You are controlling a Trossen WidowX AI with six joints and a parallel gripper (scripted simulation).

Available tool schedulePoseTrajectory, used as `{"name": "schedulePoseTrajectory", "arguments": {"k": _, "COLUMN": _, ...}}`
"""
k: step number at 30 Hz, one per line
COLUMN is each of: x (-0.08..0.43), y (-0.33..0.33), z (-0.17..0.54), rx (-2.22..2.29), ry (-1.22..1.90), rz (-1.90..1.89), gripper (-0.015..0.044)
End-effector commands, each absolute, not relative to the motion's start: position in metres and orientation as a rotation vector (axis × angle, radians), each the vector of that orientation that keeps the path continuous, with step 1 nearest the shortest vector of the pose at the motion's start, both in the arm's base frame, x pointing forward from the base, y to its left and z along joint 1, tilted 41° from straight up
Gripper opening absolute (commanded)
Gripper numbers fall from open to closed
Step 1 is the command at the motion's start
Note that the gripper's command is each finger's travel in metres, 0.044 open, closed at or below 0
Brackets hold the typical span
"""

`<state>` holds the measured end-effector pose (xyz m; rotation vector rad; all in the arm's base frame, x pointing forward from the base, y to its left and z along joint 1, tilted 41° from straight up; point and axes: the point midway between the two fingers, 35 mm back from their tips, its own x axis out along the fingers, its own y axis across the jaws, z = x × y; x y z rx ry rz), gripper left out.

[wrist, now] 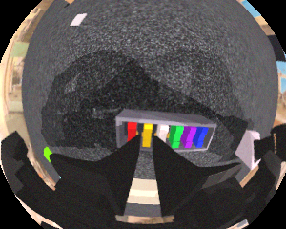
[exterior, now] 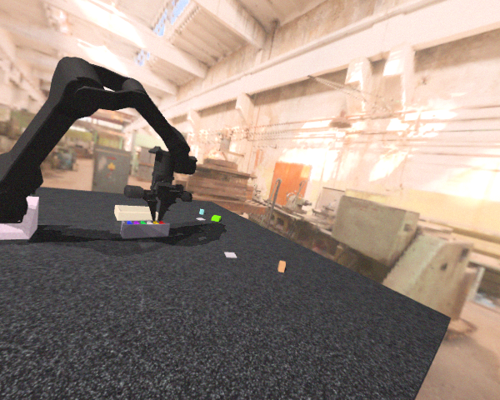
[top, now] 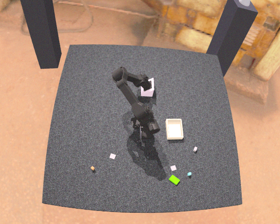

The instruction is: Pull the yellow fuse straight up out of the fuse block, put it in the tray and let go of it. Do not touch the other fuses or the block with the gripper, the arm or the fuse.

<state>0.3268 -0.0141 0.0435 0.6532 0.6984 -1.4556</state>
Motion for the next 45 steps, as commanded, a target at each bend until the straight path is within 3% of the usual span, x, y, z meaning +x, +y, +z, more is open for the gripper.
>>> {"name": "schedulePoseTrajectory", "arguments": {"k": 1, "x": 0.3264, "y": -0.0159, "z": 0.0417, "rx": 0.647, "ry": 0.699, "rz": -1.455, "gripper": 0.0066}}
{"name": "schedulePoseTrajectory", "arguments": {"k": 17, "x": 0.3263, "y": -0.0209, "z": 0.0359, "rx": 0.647, "ry": 0.698, "rz": -1.455, "gripper": 0.0066}}
{"name": "schedulePoseTrajectory", "arguments": {"k": 27, "x": 0.3271, "y": -0.0202, "z": 0.0367, "rx": 0.654, "ry": 0.697, "rz": -1.455, "gripper": 0.0}}
{"name": "schedulePoseTrajectory", "arguments": {"k": 45, "x": 0.3274, "y": -0.0158, "z": 0.0415, "rx": 0.653, "ry": 0.698, "rz": -1.455, "gripper": 0.0}}
